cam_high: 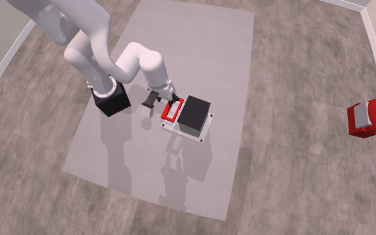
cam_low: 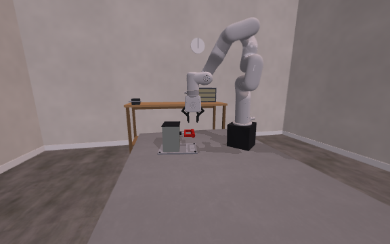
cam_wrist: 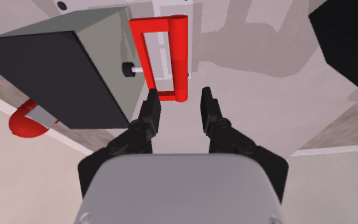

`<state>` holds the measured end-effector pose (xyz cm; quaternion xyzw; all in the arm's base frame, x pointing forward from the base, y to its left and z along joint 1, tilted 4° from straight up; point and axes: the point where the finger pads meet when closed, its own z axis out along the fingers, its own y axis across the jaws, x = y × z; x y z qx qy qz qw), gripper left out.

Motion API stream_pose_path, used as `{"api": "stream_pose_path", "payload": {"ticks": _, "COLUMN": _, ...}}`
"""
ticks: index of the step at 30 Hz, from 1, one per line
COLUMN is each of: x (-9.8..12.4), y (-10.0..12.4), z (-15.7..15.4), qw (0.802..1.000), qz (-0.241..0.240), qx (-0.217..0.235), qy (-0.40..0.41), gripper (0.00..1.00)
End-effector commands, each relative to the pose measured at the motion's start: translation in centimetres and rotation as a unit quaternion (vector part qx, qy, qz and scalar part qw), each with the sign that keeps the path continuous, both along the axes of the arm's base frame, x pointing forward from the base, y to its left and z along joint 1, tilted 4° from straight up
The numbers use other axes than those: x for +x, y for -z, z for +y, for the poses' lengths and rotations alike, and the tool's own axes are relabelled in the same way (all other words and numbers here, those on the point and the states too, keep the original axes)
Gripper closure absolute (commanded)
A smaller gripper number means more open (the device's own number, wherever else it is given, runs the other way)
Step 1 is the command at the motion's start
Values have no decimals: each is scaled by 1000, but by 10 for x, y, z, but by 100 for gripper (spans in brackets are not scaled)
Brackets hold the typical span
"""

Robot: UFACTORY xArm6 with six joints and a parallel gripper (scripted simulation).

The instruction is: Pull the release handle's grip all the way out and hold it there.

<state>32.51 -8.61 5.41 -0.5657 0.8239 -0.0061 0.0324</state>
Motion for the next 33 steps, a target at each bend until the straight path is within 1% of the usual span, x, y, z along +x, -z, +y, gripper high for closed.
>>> {"api": "stream_pose_path", "payload": {"ticks": 1, "x": 1, "y": -1, "z": 0, "qw": 1000, "qz": -2, "qx": 0, "qy": 0, "gripper": 47}}
{"api": "stream_pose_path", "payload": {"ticks": 25, "x": 1, "y": 0, "z": 0, "qw": 1000, "qz": -2, "qx": 0, "qy": 0, "gripper": 47}}
{"api": "stream_pose_path", "payload": {"ticks": 33, "x": 2, "y": 3, "z": 0, "qw": 1000, "qz": -1, "qx": 3, "qy": -2, "gripper": 47}}
